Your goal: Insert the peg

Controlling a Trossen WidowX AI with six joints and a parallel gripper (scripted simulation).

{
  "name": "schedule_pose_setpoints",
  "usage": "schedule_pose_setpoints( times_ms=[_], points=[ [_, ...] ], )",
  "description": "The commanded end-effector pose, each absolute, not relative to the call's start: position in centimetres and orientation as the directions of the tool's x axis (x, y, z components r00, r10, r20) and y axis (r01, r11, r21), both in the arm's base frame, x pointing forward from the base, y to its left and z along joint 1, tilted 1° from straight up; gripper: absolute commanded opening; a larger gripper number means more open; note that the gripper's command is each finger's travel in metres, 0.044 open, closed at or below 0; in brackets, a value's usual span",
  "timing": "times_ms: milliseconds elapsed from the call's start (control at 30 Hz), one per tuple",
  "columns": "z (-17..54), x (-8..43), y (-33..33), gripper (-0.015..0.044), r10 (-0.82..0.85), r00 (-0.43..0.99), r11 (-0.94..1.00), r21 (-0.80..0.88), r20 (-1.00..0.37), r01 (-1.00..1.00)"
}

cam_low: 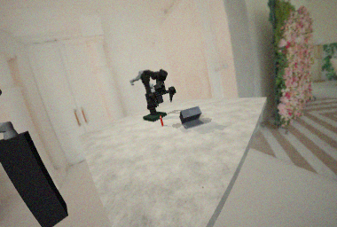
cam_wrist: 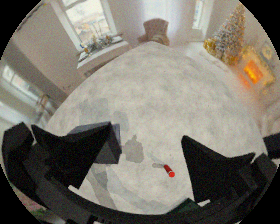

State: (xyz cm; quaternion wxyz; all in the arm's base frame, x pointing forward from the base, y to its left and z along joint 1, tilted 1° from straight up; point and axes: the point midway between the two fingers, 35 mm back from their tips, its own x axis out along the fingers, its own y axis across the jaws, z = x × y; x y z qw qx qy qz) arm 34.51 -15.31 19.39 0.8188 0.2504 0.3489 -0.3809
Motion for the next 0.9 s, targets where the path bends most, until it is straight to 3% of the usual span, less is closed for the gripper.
schedule_pose_setpoints(
  times_ms=[0, 400, 867],
  points=[
    [17.4, 33.5, -15.4, 0.0440, -0.386, 0.396, 0.650, 0.059, -0.833, 0.758],
    [13.7, 29.9, -15.1, 0.0440, -0.209, 0.210, 0.808, -0.048, -0.955, 0.588],
    [11.7, 26.5, -14.3, 0.0440, -0.008, 0.045, 0.914, 0.011, -0.999, 0.405]
  ],
)
